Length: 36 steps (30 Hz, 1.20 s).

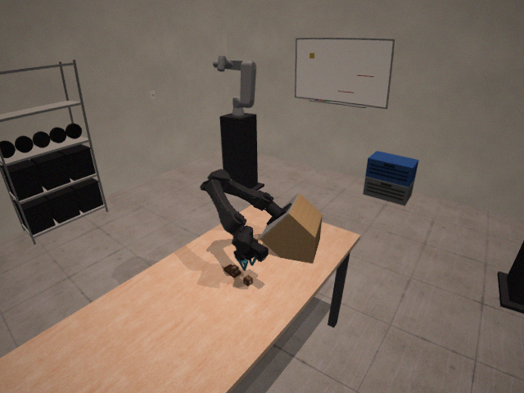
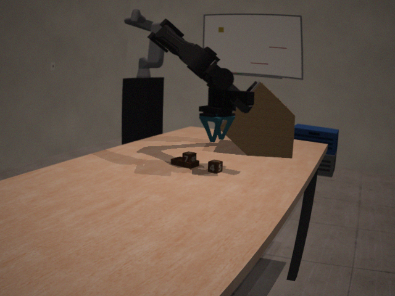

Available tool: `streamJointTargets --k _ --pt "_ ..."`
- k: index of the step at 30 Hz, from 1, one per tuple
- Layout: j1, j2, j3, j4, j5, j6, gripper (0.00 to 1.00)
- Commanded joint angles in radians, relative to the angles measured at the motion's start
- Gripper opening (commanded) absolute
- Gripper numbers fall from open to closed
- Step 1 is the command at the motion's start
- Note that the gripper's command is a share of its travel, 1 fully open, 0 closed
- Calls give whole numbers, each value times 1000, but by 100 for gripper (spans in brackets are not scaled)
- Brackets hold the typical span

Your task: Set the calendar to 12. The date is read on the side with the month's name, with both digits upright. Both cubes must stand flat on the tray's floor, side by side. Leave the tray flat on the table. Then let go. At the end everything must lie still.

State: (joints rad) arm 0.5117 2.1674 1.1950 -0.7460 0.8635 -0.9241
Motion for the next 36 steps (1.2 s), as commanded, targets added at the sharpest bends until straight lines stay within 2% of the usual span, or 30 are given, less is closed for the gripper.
streamJointTargets --k 1,22,23,26,36 --pt "17 -26 -6 10 -4 -7 47" --pt "-19 6 -43 81 0 -52 47" --pt "-13 0 -26 88 1 -57 47" --pt "-43 25 -53 112 2 -73 47" --pt "-69 32 -78 199 4 -131 47"
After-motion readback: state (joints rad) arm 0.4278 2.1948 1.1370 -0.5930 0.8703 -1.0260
